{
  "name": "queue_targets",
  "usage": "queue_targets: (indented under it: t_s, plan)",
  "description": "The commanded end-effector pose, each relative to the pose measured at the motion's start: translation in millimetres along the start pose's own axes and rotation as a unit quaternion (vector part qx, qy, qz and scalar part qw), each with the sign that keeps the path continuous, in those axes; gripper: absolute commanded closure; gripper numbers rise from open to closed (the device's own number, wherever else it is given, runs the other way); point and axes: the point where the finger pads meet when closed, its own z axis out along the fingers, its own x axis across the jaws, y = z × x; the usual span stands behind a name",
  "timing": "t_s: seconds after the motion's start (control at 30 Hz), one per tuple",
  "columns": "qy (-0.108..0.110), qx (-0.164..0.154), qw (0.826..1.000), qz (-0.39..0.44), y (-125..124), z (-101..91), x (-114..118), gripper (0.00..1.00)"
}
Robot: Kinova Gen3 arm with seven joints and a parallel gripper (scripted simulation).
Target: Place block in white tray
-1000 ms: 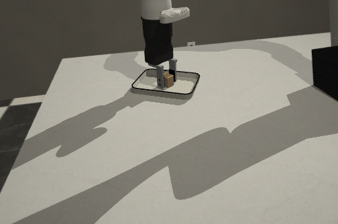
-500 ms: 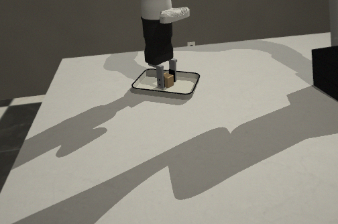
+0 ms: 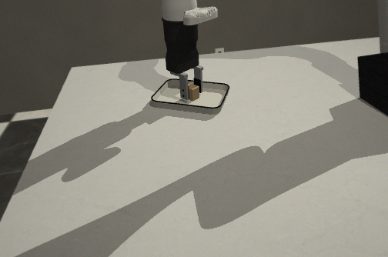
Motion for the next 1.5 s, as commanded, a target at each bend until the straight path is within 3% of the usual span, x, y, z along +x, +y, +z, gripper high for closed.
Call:
queue_targets:
  t_s: [0.0,0.73,1.2,1.47]
  plan:
    - [0.001,0.000,1.000,0.000,0.3,-4.0,0.6,0.16]
    - [0.001,0.000,1.000,0.000,0.2,-53.3,0.5,0.16]
    - [0.001,0.000,1.000,0.000,-0.2,-56.3,0.1,0.16]
    - [0.001,0.000,1.000,0.000,-20.6,-56.6,-17.2,0.16]
